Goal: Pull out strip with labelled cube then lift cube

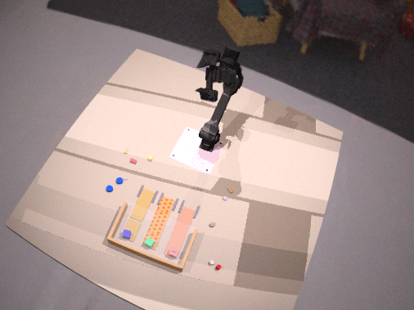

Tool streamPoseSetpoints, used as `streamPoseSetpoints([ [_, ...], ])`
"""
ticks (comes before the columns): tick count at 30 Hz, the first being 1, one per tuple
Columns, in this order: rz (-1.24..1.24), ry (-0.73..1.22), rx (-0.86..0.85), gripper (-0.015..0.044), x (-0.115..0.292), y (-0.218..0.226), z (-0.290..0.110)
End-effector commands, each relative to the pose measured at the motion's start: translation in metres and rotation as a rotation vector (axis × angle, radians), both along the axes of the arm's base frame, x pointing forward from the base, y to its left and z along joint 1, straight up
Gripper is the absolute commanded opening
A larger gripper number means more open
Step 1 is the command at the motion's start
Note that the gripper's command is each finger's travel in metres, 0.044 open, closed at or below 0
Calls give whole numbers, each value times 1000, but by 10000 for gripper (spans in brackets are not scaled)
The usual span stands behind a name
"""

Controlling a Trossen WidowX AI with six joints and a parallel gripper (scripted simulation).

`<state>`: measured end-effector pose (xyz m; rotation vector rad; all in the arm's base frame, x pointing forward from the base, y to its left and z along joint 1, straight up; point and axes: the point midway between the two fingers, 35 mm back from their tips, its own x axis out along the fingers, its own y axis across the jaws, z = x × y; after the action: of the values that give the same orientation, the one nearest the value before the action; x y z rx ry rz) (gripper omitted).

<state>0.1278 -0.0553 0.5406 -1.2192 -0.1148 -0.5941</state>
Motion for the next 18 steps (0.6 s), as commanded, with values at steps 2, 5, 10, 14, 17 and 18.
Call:
streamPoseSetpoints([
  [2,134,130,261,400,69,0,-58],
  [5,180,192,409,400,96,0,-91],
  [10,223,294,673,400,133,1,-150],
  [14,222,371,901,400,154,2,-201],
  [17,199,424,1077,400,164,4,-241],
  [18,187,440,1137,400,167,5,-254],
])
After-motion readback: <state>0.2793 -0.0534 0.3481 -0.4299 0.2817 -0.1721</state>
